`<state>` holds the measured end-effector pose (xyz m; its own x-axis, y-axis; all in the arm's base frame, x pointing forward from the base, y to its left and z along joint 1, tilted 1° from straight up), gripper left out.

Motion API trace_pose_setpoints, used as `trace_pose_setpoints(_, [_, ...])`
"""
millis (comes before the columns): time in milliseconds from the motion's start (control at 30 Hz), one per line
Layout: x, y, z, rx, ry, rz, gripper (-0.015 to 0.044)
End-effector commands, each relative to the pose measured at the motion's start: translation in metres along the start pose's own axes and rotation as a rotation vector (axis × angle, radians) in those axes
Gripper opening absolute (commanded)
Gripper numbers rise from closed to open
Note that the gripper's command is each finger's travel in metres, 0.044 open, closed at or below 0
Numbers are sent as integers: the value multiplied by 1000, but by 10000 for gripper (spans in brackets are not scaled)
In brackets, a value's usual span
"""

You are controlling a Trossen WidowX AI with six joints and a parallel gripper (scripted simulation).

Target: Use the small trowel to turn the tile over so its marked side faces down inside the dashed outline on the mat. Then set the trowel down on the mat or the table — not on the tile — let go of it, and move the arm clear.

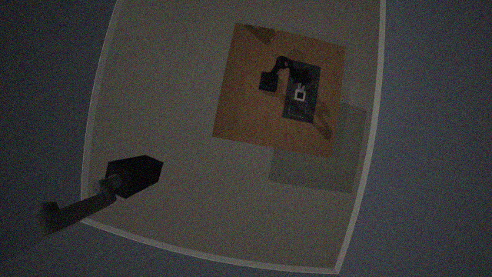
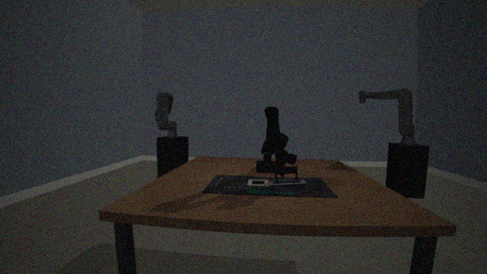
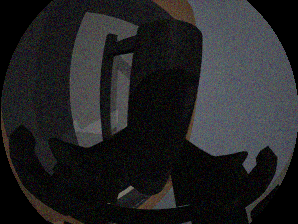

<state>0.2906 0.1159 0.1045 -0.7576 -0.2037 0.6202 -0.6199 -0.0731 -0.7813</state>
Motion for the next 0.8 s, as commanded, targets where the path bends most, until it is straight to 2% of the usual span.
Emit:
trace_pose_setpoints(0, [1, -1, 9, -5, 11, 5, 0])
trace_pose_setpoints(767, [4, -1, 38, 0, 15, 7, 0])
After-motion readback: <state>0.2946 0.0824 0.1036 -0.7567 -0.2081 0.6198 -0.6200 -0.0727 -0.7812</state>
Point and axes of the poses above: the point midway between the two fingers, 35 mm back from their tips, its own x axis back along the fingers, its own y axis across the jaws, z = x × y, the point moved 10 cm from there along x, back along the fingers, and after that the axes turned 4 degrees about x, right-handed, at the moved point
